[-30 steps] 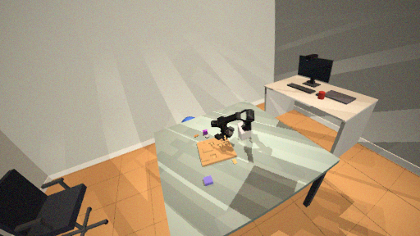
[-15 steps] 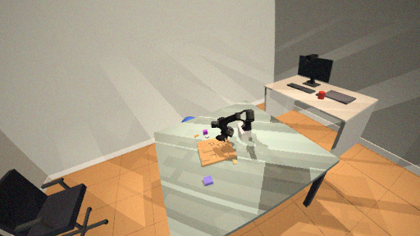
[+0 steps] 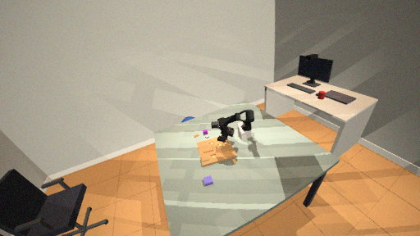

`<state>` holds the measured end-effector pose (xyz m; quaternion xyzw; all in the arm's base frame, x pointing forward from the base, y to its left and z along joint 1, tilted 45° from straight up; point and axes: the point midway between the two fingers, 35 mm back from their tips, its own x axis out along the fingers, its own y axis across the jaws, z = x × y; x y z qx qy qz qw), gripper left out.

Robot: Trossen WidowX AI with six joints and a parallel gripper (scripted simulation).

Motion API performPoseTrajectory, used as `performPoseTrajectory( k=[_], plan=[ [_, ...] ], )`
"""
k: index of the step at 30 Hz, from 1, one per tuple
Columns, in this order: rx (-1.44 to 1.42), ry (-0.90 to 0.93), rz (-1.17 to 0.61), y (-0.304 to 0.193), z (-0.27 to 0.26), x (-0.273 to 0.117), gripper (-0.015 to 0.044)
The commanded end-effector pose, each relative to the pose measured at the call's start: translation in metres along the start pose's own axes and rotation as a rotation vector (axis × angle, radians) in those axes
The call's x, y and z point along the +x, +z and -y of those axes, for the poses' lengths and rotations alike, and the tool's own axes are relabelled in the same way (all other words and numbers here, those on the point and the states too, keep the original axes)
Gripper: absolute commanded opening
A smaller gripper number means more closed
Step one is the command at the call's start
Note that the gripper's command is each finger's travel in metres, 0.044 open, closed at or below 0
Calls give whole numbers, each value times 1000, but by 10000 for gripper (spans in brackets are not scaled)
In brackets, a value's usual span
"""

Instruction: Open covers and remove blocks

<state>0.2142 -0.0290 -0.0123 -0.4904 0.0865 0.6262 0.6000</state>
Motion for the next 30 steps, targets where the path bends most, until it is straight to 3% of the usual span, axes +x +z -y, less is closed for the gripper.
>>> performPoseTrajectory(
  k=[1, 30],
  plan=[
    [-12, -2, 4, 1, -1, 1, 144],
    [-12, -2, 4, 1, 0, 8, 144]
  ],
)
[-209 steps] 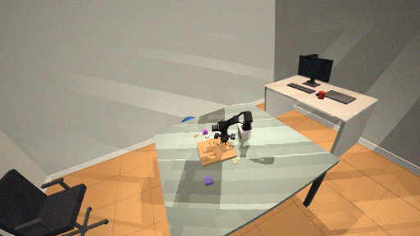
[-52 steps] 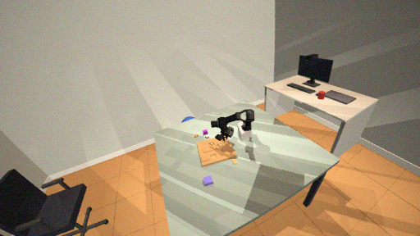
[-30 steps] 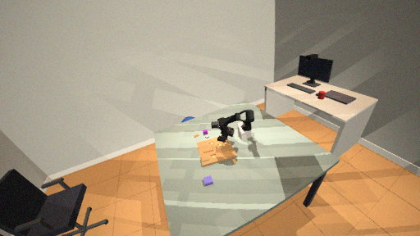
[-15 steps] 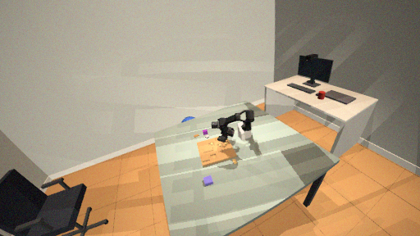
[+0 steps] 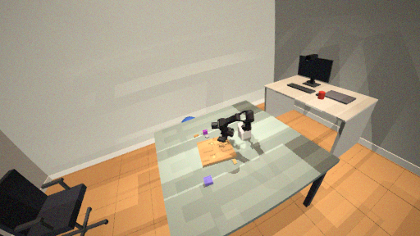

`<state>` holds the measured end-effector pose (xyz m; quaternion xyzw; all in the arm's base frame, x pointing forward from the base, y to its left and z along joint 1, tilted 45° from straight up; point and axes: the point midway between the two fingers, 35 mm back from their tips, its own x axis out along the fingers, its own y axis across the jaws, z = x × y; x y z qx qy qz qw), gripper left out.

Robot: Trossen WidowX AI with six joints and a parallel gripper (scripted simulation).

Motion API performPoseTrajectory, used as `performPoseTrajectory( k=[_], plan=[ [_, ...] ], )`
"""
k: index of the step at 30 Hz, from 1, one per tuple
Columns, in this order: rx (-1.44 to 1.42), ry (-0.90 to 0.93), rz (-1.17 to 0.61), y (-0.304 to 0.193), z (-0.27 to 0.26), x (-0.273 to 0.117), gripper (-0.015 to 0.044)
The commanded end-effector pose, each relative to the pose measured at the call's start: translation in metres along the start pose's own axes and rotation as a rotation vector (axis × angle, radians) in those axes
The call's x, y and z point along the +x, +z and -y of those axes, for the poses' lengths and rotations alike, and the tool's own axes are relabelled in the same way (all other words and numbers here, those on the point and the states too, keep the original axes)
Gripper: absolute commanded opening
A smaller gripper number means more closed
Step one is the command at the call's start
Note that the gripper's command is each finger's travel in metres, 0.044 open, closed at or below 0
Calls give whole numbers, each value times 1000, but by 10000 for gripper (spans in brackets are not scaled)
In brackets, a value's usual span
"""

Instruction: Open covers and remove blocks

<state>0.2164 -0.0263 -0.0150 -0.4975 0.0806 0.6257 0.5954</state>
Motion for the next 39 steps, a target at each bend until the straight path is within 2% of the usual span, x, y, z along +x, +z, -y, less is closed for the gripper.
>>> performPoseTrajectory(
  k=[1, 39],
  plan=[
    [8, 0, 7, 2, -1, 5, 144],
    [8, -1, 8, 2, -1, 21, 144]
  ],
)
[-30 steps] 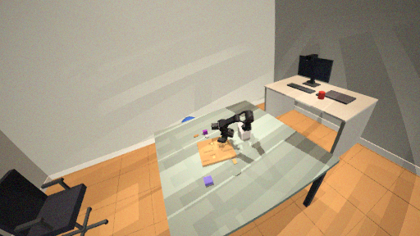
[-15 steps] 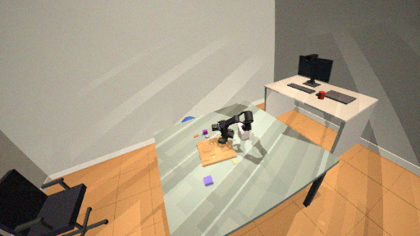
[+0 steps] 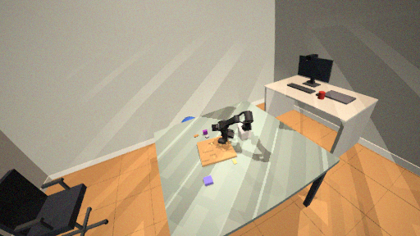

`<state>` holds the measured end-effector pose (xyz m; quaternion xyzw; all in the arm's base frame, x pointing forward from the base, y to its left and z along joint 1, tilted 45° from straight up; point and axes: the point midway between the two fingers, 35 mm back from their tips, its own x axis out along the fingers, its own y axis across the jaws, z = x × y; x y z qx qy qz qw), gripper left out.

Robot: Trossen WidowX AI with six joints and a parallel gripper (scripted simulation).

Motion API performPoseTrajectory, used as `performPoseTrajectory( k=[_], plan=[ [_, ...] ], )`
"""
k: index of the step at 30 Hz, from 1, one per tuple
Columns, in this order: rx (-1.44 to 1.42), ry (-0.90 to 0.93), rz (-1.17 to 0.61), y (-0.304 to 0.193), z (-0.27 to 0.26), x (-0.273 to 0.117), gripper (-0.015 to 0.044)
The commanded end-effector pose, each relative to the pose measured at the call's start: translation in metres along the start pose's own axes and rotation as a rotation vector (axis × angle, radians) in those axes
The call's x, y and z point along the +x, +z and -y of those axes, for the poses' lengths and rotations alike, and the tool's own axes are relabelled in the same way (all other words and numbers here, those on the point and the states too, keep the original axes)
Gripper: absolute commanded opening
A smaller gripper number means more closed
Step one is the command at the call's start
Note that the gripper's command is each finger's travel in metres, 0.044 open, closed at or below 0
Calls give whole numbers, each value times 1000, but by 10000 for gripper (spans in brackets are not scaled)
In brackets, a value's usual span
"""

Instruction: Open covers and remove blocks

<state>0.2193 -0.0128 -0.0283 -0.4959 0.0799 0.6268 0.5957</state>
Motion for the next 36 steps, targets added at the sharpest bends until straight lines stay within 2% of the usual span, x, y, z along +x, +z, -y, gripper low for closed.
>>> performPoseTrajectory(
  k=[1, 17, 27, 36],
  plan=[
    [7, -2, 4, 1, 0, 3, 144],
    [7, -2, 4, 1, 0, 11, 144],
    [-1, -1, 0, 0, 0, 10, 80],
    [0, 0, -1, -1, 0, 4, 80]
  ],
)
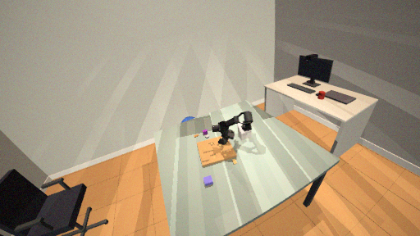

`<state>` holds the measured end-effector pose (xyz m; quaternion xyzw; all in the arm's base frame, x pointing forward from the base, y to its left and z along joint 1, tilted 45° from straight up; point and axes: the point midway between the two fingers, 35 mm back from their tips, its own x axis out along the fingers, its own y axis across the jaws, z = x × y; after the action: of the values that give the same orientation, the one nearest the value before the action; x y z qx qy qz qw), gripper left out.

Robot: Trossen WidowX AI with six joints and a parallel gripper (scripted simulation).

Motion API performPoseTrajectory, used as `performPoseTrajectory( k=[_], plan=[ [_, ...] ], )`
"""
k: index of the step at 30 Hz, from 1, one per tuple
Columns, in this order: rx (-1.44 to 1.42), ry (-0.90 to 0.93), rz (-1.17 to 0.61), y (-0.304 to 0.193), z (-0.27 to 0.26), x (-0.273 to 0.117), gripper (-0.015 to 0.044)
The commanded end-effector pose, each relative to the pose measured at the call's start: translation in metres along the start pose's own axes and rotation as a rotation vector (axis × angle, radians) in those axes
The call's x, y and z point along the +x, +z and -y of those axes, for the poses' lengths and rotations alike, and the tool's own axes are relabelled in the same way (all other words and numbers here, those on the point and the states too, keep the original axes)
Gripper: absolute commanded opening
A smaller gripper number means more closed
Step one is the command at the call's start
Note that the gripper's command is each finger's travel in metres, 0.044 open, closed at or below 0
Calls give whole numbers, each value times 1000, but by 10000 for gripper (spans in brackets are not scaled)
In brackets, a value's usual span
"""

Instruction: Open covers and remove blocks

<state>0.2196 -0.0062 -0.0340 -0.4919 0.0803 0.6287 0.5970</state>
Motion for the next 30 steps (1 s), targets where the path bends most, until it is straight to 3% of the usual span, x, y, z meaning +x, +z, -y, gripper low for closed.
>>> performPoseTrajectory(
  k=[1, 30],
  plan=[
    [-6, -1, -8, -2, 1, -6, 80],
    [0, -1, -5, -2, -2, -43, 80]
  ],
)
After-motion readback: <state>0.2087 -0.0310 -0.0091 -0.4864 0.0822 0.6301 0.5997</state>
